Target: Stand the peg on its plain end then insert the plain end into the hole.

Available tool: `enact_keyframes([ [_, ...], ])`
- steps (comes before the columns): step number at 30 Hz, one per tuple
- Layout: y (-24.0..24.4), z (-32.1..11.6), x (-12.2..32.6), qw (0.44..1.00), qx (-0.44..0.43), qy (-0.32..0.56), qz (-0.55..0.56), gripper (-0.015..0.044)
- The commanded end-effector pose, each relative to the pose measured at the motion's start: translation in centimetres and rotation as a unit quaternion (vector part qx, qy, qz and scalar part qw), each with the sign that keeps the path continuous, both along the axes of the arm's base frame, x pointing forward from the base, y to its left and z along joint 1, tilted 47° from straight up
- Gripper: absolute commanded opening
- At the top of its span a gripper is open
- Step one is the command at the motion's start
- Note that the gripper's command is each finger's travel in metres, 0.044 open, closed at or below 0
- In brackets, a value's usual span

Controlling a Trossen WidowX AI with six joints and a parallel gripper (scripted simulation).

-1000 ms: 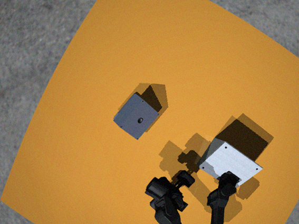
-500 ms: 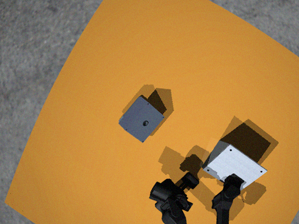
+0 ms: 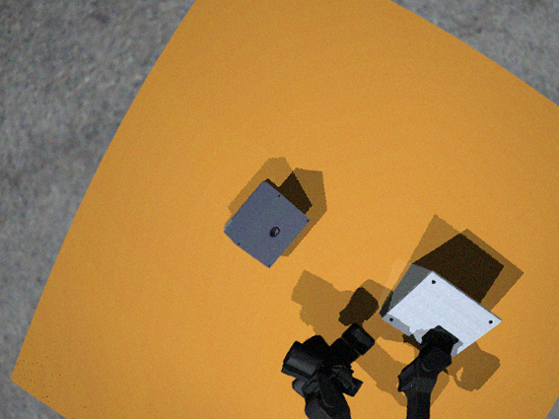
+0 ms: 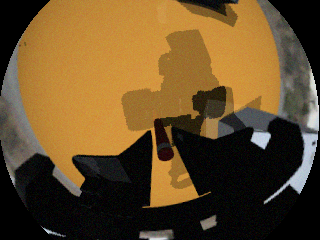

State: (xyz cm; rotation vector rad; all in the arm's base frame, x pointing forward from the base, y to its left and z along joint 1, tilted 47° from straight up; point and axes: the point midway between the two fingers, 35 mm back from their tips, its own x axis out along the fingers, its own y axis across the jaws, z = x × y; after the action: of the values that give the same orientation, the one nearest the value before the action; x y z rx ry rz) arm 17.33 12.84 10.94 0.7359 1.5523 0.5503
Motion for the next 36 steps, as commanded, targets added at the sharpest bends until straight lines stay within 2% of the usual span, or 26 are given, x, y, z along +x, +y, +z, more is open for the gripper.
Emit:
enact_keyframes([
  [1, 0.0, 0.0, 0.0, 1.0, 0.0, 0.0, 0.001, 0.004],
  [7, 0.0, 0.0, 0.0, 1.0, 0.0, 0.0, 0.001, 0.0],
  [36, -5.6, 4.6, 0.5, 1.0, -0.001, -0.001, 0.0, 0.0],
])
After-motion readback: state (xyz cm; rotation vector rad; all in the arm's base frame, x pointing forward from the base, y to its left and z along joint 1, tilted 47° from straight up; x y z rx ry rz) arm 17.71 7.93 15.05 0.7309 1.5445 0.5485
